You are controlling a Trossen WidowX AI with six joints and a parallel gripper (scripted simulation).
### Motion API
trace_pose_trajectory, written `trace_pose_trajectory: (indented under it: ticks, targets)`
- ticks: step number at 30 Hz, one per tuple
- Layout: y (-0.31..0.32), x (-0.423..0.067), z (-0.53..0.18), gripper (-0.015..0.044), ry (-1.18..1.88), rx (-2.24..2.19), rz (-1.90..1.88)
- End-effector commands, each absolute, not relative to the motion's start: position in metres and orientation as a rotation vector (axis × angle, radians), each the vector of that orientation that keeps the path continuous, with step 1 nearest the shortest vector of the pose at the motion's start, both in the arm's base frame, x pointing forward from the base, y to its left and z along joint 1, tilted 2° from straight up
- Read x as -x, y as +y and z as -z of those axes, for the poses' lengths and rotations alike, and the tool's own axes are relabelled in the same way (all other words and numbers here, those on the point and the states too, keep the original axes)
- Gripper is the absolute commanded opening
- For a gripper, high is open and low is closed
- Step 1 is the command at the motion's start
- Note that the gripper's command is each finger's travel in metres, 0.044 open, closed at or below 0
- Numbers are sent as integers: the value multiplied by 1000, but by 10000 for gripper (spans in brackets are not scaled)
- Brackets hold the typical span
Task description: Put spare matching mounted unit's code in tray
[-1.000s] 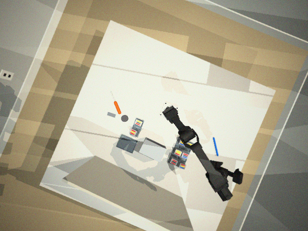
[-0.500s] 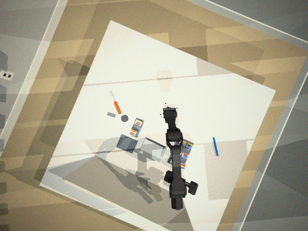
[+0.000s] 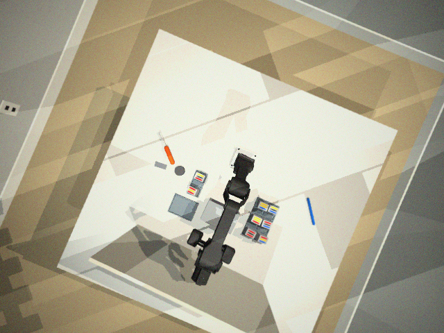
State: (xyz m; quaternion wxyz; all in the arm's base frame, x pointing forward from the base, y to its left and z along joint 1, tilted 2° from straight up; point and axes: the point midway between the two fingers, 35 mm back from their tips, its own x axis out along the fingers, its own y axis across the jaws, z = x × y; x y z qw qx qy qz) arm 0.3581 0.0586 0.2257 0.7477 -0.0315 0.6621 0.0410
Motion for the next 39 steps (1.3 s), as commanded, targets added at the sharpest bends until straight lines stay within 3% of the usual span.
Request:
trace_pose_trajectory:
  ticks: [1,16,28,38,39]
  targets:
    - [54,-355,-225,440,1458,98,-89]
    - [57,-354,-224,440,1458,116,-106]
    - [210,-284,-164,440,1168,1222,-1169]
    - [219,-276,-160,440,1124,1296,-1241]
    - [219,-276,-158,414,1124,1296,-1241]
